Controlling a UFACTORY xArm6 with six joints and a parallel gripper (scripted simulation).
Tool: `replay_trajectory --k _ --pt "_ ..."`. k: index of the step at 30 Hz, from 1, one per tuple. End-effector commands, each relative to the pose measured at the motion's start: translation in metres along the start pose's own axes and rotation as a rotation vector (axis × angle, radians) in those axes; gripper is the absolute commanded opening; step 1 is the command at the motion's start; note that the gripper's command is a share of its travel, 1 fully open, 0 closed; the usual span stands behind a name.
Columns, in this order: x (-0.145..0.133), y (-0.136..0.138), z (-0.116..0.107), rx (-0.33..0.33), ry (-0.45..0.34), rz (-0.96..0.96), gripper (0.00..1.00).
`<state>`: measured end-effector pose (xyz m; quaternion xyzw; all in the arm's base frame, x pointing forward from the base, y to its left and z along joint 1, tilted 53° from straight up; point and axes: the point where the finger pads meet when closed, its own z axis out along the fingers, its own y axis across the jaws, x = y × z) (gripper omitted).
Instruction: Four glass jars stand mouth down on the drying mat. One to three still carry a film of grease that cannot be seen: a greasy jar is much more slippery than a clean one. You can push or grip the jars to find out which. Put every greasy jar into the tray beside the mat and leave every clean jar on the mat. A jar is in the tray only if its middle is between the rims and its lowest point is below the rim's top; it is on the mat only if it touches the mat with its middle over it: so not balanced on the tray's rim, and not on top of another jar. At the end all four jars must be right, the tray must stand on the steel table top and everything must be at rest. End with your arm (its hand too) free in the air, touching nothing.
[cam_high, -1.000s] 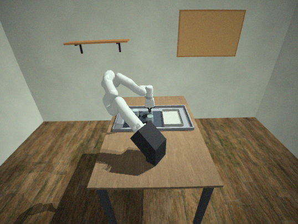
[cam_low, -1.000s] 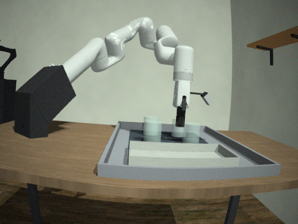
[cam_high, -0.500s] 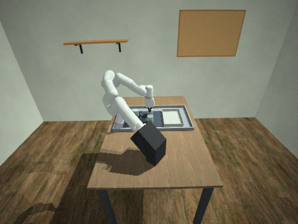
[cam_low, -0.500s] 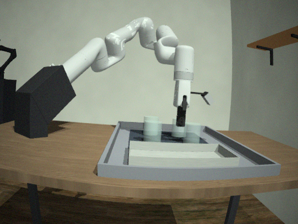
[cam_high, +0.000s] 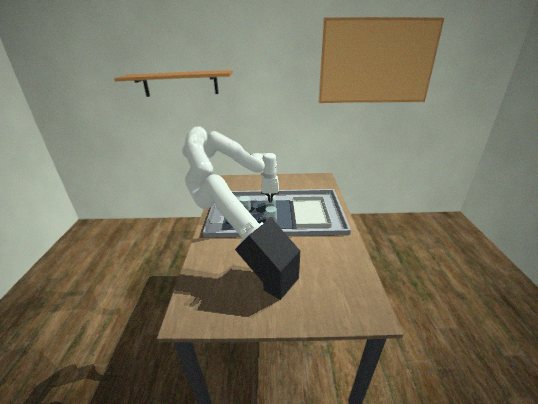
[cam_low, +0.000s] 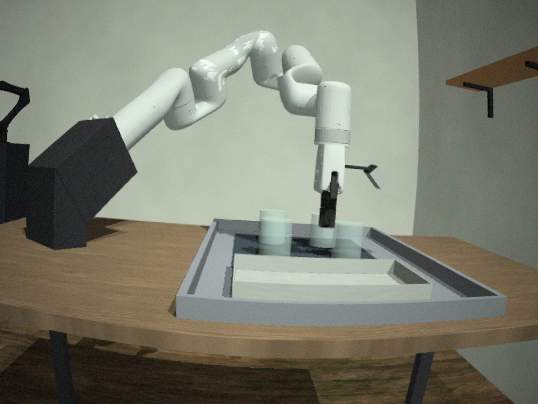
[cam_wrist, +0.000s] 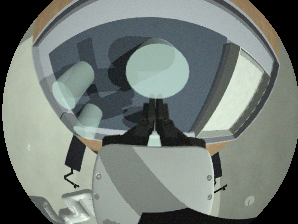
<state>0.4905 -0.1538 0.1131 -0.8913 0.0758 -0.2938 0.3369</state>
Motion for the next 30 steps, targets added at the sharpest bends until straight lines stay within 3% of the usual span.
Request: replay_trajectory --k 1,25,30 --pt "0.001 0.0 -0.001 -0.002 0.002 -0.001 0.0" --pt "0.004 0.0 -0.004 -0.002 0.002 -0.001 0.0" --pt "-0.008 0.0 0.0 -0.002 0.002 -0.001 0.0"
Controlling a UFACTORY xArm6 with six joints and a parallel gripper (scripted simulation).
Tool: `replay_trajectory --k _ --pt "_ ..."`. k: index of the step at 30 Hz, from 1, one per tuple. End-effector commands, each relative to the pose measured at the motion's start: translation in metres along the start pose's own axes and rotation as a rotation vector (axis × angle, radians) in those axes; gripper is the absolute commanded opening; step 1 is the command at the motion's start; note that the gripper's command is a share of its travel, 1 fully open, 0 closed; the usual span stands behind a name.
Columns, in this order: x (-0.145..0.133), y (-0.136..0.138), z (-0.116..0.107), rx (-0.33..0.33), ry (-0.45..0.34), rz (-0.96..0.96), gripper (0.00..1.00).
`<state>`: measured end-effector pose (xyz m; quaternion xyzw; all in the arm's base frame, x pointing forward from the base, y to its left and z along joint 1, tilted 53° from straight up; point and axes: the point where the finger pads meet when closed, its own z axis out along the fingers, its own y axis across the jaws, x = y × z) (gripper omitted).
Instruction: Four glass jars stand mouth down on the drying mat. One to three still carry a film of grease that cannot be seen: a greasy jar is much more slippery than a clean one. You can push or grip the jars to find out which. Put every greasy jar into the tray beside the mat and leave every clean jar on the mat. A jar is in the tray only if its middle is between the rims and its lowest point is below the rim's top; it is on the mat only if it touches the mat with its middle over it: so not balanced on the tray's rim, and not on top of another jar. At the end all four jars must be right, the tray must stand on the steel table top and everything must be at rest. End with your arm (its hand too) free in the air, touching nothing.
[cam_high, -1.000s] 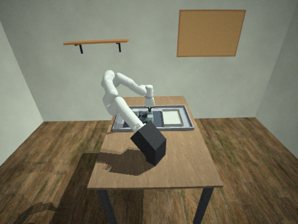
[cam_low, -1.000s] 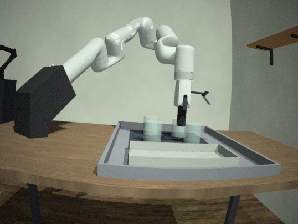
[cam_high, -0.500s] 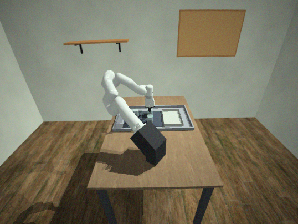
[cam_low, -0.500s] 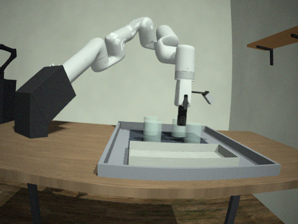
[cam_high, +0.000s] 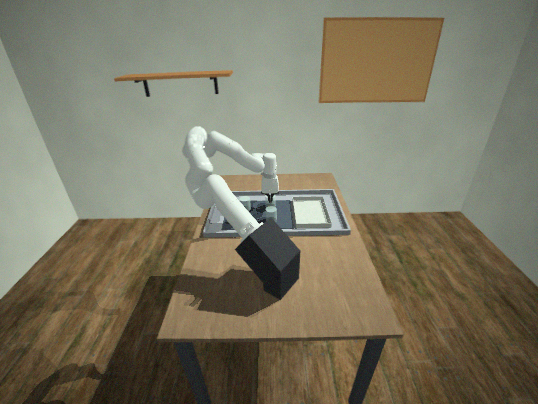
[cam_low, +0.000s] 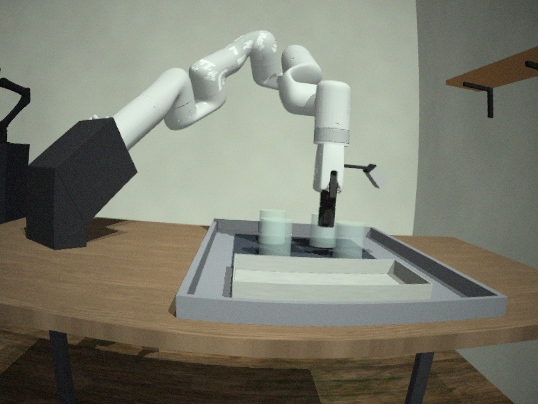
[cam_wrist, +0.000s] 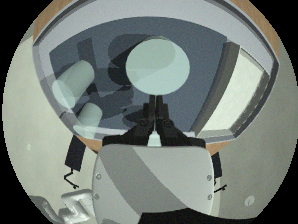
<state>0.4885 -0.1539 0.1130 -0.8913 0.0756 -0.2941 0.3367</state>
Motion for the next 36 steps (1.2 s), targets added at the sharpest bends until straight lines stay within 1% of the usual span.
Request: replay_trajectory --k 1,8,36 --pt "-0.008 0.0 0.002 -0.001 0.002 0.0 0.0" --pt "-0.02 0.0 0.006 -0.001 0.002 0.0 0.0" --pt "-0.02 0.0 0.006 -0.001 0.002 0.0 0.0"
